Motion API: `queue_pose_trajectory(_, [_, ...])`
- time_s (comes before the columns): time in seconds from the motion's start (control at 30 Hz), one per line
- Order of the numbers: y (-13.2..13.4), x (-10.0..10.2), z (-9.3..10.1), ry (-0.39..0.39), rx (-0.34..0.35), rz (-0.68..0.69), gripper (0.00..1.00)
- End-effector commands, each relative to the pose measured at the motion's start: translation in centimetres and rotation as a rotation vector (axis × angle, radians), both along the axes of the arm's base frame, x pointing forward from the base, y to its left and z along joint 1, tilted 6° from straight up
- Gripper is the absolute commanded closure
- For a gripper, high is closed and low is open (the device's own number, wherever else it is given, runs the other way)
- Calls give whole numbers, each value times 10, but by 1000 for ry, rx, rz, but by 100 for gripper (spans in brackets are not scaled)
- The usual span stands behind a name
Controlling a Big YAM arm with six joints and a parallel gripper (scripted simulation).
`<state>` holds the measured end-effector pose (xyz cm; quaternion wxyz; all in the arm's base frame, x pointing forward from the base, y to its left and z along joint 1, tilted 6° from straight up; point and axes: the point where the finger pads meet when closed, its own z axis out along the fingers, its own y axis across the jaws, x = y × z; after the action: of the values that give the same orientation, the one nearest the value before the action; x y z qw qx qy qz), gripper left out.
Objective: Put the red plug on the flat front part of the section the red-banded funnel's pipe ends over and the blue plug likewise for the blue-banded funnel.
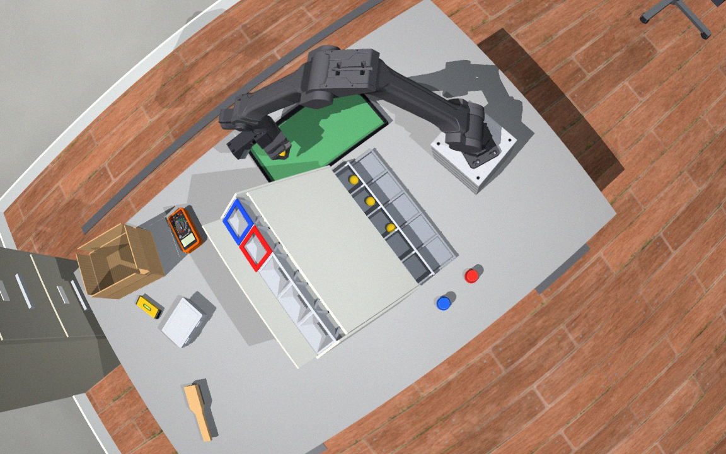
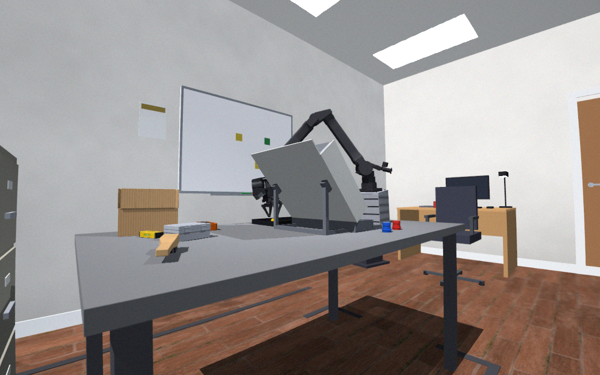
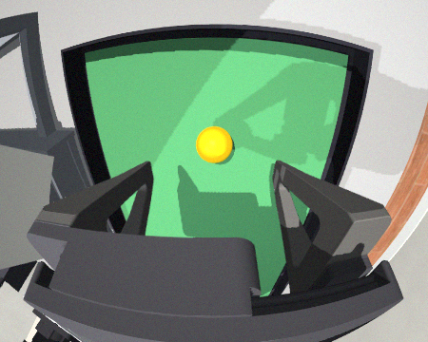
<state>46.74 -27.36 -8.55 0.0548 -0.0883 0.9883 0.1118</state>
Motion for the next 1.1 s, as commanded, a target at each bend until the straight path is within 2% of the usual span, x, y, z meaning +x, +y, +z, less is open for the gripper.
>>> queue_pose_trajectory(0.0, [2,8,10,-24,-14,-2,20])
queue_pose_trajectory(1.07, [2,7,9,2,3,-4,20])
